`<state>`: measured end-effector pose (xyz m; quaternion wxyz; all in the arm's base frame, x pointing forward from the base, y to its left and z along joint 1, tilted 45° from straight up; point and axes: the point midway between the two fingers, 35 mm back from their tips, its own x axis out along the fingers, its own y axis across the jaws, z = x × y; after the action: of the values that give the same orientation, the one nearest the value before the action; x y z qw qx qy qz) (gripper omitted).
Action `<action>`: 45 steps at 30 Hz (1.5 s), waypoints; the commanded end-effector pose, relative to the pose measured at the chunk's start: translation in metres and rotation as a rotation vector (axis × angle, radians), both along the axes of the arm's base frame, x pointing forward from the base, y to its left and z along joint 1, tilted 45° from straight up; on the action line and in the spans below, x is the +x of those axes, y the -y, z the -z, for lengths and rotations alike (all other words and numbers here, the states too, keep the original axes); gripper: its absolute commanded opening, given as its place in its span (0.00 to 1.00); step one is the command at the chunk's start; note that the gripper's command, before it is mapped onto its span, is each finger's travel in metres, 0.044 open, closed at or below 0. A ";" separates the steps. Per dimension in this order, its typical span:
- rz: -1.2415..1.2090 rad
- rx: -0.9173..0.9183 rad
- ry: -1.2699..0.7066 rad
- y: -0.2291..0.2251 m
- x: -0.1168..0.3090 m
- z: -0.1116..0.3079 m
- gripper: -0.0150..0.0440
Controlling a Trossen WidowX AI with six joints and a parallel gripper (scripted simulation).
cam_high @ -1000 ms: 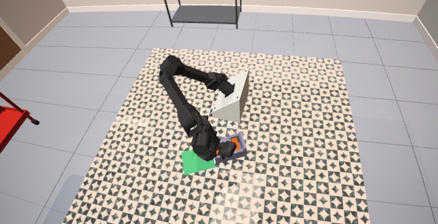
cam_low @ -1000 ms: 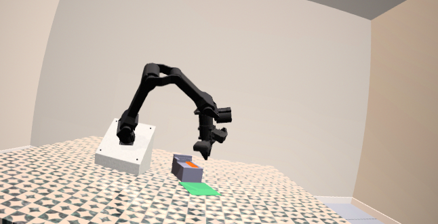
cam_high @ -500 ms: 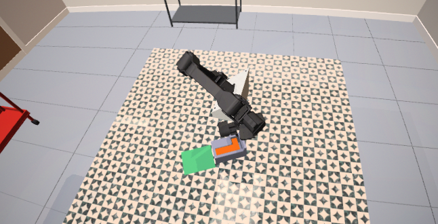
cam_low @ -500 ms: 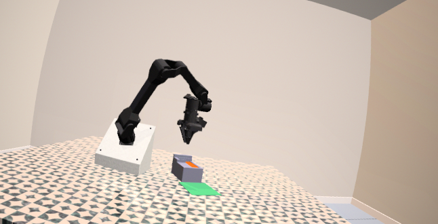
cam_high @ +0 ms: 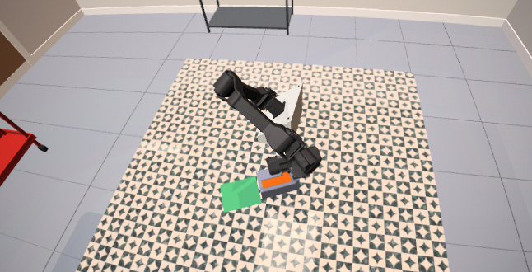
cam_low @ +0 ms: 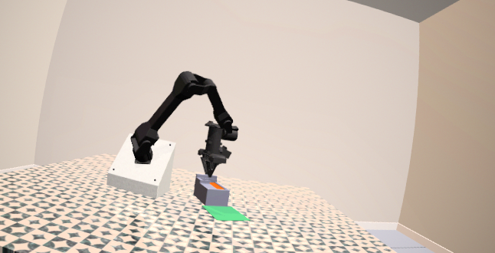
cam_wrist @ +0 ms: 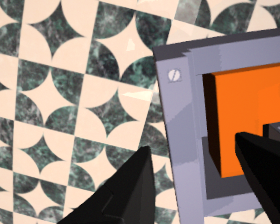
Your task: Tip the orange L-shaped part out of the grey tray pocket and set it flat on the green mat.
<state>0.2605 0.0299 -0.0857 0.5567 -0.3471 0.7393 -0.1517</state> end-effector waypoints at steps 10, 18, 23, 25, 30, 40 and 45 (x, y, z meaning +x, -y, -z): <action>-0.011 -0.006 -0.006 0.012 -0.004 0.013 0.56; -0.011 -0.007 -0.006 0.021 -0.006 0.022 0.56; -0.011 -0.007 -0.006 0.026 -0.007 0.028 0.56; -0.011 -0.007 -0.006 0.029 -0.007 0.030 0.56; -0.011 -0.008 -0.006 0.034 -0.009 0.035 0.56; -0.011 -0.008 -0.006 0.035 -0.009 0.036 0.56; -0.011 -0.008 -0.006 0.035 -0.009 0.036 0.56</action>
<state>0.2521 -0.0027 -0.1213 0.5575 -0.3497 0.7379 -0.1496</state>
